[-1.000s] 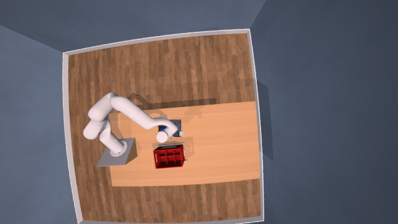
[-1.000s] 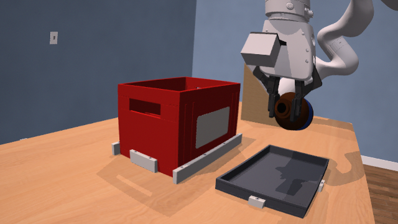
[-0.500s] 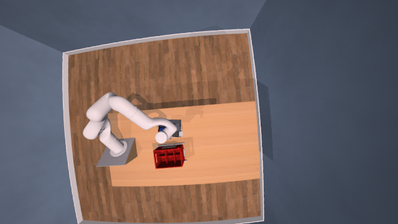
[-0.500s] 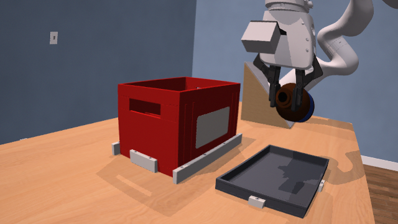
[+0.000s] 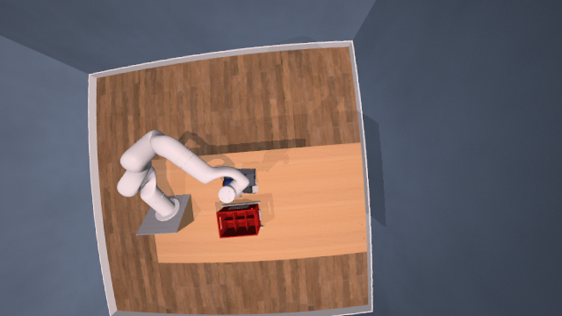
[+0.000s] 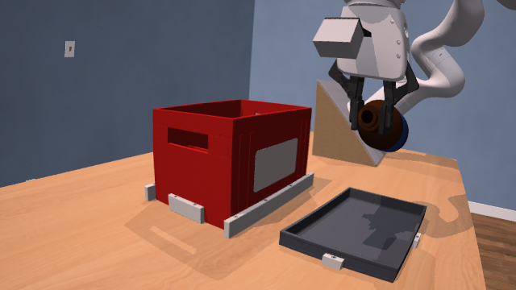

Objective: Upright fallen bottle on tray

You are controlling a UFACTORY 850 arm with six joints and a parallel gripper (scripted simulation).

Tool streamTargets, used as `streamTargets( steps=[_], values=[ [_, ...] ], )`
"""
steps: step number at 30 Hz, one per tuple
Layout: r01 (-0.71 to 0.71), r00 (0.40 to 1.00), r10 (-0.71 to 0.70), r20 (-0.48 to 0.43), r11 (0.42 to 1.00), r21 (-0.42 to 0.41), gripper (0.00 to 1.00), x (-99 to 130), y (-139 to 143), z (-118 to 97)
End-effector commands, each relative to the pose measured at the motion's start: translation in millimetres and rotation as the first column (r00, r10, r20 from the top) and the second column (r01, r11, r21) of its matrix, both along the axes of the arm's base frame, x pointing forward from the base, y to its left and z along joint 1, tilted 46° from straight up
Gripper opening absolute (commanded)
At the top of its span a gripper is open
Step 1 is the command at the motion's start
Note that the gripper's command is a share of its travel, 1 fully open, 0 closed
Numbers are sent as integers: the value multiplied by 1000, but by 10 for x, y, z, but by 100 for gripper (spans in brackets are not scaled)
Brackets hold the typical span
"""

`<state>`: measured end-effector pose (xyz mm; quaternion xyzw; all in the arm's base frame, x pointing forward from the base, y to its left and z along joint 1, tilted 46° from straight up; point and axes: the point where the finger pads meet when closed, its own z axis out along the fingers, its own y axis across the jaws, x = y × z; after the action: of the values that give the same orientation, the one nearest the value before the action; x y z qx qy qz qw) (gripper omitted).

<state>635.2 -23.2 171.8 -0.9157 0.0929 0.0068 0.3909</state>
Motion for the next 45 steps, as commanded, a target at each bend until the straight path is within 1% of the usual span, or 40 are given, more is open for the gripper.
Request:
streamTargets(
  steps=[1, 39, 45],
  values=[
    [1, 1000, -1, 2, 1000, 0, 0, 4, -29, 29],
    [1, 1000, -1, 1, 1000, 0, 0, 2, -53, 52],
    [23, 1000, -23, -21, 1000, 1, 0, 2, -53, 52]
  ],
)
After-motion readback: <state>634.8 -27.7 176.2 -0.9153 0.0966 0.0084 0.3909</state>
